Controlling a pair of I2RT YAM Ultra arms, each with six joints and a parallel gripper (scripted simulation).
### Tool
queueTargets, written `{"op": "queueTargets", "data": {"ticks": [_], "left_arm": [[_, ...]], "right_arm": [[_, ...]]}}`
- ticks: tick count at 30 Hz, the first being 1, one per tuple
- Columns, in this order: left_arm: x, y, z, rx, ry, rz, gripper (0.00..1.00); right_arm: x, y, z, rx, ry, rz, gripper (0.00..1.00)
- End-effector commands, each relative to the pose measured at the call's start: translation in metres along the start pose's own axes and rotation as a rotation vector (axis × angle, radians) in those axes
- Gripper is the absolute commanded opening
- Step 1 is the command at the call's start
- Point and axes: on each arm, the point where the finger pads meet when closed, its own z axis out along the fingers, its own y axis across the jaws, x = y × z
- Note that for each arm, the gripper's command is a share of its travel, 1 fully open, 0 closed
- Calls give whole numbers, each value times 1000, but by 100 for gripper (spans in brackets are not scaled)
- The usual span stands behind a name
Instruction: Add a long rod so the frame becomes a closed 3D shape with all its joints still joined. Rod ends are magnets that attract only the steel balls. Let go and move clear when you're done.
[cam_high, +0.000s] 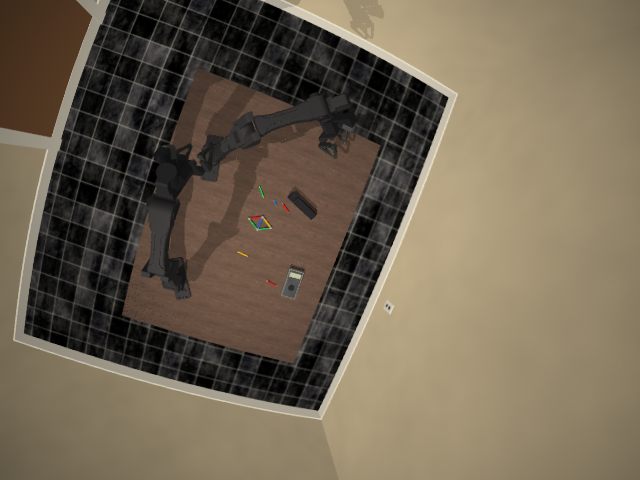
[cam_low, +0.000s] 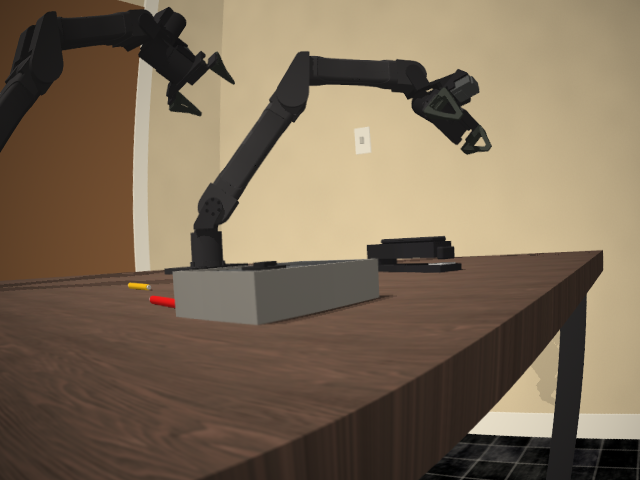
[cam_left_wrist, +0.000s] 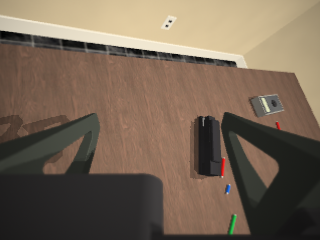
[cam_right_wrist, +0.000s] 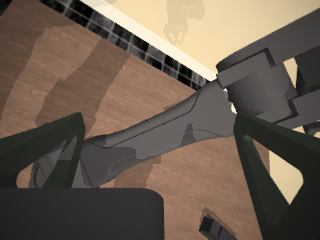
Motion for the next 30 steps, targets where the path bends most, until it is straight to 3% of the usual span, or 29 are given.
{"op": "queueTargets", "data": {"ticks": [1, 22, 30], "left_arm": [[-4, -3, -3, -3, -9, 14, 100], [-4, -3, -3, -7, -7, 14, 100], [-6, -5, -1, -22, -14, 62, 100]], "right_arm": [[-5, -4, -5, 9, -15, 4, 100], [-8, -13, -8, 43, -40, 40, 100], [21, -25, -25, 102, -30, 176, 100]]}}
